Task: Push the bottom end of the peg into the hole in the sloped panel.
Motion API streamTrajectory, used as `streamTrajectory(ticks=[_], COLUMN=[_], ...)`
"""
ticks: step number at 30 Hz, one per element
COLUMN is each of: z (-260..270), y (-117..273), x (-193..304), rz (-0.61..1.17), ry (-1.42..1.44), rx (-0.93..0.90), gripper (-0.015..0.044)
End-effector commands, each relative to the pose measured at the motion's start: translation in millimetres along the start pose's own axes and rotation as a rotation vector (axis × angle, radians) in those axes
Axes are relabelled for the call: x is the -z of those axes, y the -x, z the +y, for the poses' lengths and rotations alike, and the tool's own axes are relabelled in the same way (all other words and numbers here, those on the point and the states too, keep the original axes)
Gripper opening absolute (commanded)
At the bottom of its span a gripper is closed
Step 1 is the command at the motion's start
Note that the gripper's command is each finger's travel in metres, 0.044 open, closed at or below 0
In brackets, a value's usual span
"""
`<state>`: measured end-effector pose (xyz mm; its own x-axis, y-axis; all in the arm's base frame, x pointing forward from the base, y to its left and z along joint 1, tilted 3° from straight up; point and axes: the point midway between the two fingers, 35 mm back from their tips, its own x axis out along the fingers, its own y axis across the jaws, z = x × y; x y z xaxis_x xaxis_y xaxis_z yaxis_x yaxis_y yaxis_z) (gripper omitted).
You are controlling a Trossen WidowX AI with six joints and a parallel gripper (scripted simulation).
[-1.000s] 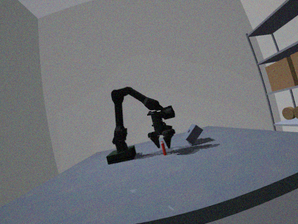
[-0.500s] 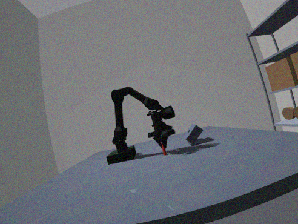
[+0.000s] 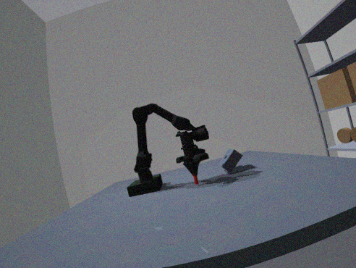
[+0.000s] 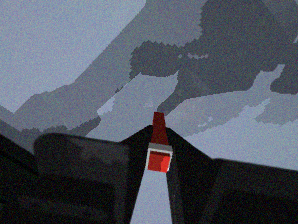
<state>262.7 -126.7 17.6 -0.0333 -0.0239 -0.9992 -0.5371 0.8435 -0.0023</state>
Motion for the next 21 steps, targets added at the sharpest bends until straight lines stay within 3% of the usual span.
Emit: streamTrajectory(ticks=[1, 14, 21], z=[-3, -4, -4], y=[15, 69, 73], x=[-2, -1, -4], rz=[-0.006, -0.006, -0.015], ry=[0.0, 0.004, 0.028], rx=[0.007, 0.001, 0.018], gripper=[0.0, 0.0, 0.0])
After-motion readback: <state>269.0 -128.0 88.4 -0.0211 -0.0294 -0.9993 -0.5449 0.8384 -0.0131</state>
